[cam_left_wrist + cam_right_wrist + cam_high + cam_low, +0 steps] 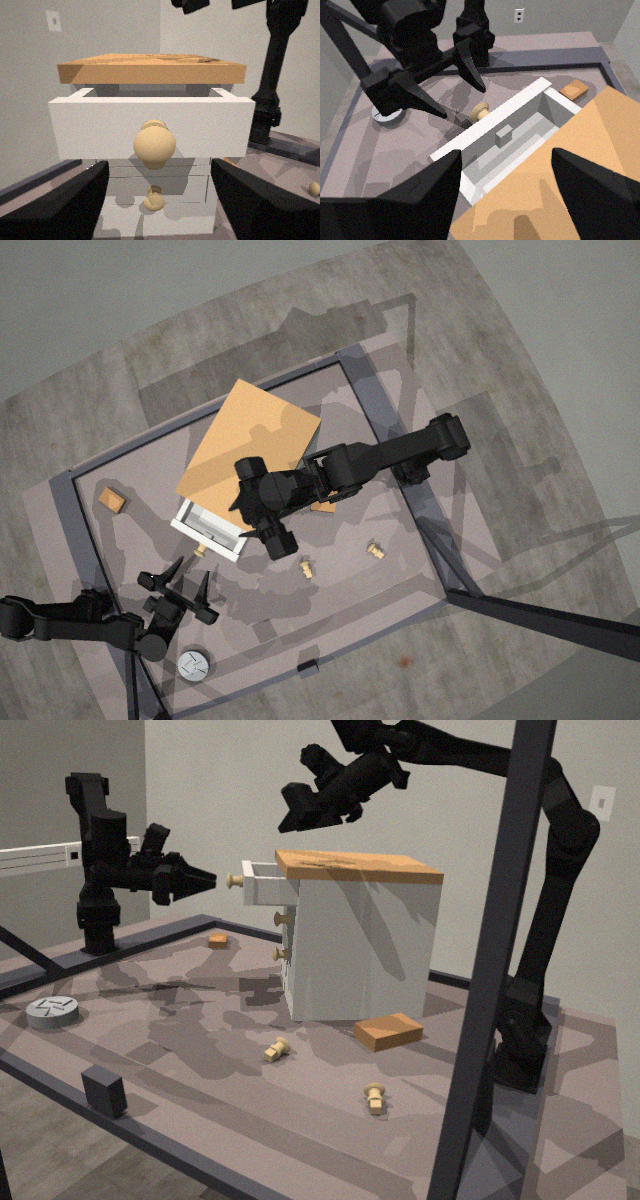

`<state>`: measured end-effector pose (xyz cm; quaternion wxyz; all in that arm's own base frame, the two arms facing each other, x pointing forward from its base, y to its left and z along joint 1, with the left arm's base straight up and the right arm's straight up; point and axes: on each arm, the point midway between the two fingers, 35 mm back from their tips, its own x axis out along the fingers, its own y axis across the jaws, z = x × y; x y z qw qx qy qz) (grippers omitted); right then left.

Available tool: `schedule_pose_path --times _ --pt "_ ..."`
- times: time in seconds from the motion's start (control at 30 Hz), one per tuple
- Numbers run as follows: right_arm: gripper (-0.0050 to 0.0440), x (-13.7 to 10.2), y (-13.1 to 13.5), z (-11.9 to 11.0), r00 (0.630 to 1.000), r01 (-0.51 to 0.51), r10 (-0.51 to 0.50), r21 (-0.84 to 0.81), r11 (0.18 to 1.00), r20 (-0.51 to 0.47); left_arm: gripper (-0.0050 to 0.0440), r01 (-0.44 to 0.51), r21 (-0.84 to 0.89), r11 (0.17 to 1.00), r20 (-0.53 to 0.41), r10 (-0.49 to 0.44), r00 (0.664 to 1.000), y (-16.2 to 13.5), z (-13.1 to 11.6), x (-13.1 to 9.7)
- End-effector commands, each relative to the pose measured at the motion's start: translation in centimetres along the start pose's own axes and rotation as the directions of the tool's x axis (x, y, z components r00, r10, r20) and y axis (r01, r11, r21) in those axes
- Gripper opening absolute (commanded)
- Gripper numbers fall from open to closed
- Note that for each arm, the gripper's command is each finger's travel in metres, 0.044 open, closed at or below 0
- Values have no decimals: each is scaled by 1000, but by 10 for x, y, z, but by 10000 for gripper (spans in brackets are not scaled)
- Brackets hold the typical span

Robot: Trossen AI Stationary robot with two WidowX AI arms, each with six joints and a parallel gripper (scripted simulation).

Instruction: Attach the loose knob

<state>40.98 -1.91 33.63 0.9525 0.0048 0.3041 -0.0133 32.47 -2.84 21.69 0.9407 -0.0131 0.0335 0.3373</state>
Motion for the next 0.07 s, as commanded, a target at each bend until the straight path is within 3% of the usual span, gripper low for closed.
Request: schedule_pose_path --times 0.0,0.03 --pt "240 -11 1 10 999 -4 4 -5 1000 35 300 -4 -27 1000 11 4 1000 1 9 0" --pt "240 -11 1 10 999 -4 4 -5 1000 35 300 -4 -27 1000 11 4 1000 1 9 0"
